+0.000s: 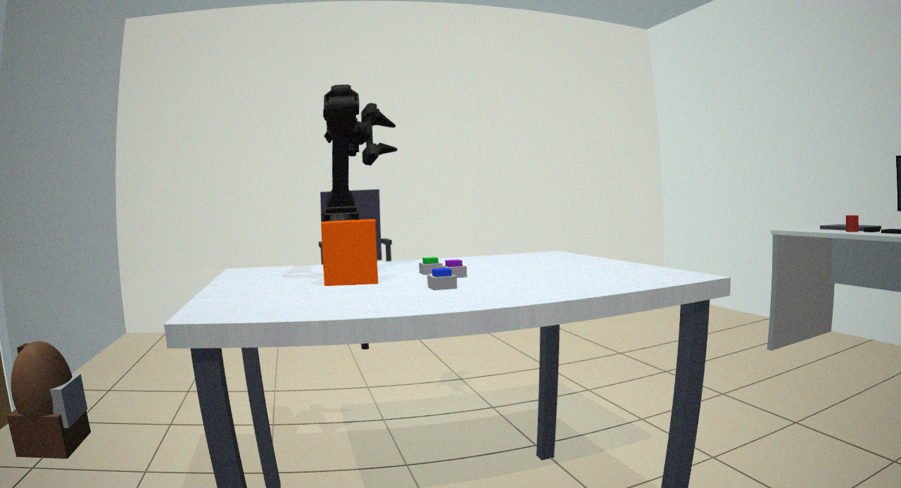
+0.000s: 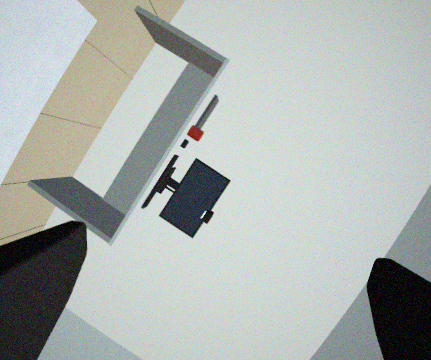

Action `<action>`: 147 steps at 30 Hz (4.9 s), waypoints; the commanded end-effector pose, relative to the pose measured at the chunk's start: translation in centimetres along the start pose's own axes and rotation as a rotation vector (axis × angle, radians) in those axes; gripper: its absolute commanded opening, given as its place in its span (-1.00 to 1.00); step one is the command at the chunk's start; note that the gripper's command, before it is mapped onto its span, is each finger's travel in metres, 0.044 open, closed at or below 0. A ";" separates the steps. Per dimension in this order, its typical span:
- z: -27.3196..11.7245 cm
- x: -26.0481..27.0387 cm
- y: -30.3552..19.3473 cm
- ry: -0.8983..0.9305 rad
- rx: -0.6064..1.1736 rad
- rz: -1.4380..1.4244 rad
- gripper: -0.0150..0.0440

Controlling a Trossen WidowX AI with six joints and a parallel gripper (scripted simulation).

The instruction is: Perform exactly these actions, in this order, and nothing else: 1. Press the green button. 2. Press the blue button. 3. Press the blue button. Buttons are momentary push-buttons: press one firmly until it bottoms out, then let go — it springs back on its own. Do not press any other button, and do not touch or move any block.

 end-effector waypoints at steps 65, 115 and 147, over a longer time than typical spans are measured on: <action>10.5 29.3 -14.0 1.346 1.012 1.786 -0.11; 11.0 32.3 -12.4 1.347 1.010 1.787 -0.42; 9.5 24.5 -18.8 1.335 1.026 1.778 -0.42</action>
Point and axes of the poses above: the point midway between the two fingers, 35 mm back from their tips, its own z axis out along the fingers, its own x axis across the jaws, y = z × x, the point moved 8 cm from there along -z, back along the fingers, and after that the axes turned 4 degrees about -z, right-handed, at the moved point
